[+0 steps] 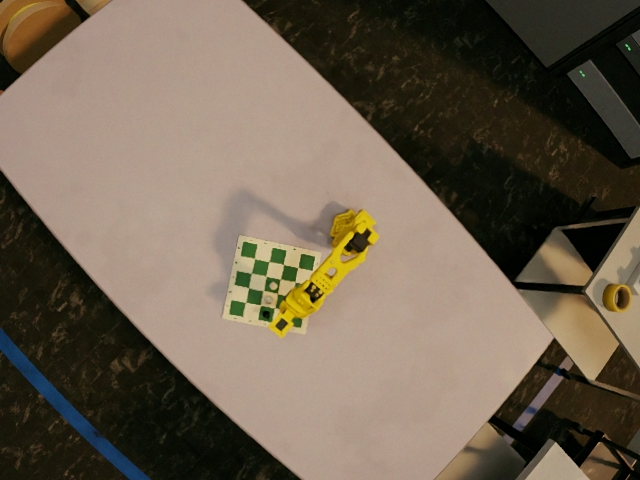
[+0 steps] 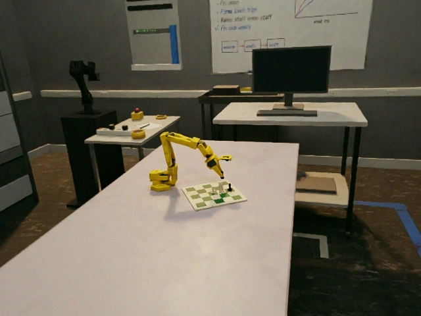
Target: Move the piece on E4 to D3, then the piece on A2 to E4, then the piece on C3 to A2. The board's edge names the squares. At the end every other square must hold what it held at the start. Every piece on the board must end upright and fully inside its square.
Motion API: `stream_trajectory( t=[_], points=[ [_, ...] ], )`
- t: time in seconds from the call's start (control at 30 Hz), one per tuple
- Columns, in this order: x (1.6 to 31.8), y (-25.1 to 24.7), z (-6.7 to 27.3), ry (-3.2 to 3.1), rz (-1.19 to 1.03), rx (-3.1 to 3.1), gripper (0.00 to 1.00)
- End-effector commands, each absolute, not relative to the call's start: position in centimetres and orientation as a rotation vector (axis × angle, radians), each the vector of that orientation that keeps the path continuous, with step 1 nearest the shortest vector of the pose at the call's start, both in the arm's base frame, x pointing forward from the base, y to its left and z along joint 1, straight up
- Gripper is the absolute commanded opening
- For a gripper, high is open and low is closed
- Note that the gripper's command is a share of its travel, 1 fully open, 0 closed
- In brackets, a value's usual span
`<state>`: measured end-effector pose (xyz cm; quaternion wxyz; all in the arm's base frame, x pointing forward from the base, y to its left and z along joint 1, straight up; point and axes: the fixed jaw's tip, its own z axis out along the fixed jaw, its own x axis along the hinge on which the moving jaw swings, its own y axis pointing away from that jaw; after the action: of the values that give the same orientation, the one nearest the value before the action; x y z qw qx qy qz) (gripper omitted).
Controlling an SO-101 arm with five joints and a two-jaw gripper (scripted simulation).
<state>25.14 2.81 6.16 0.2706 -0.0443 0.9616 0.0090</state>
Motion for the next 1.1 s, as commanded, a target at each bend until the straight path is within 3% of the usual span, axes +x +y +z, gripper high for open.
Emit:
stream_trajectory(
  t=[0.0, 1.07],
  points=[
    [26.25, 3.70, 6.38, 2.585, 0.036, -0.158, 0.00],
    [26.78, 3.77, 6.59, 2.585, 0.037, -0.159, 0.00]
  ],
)
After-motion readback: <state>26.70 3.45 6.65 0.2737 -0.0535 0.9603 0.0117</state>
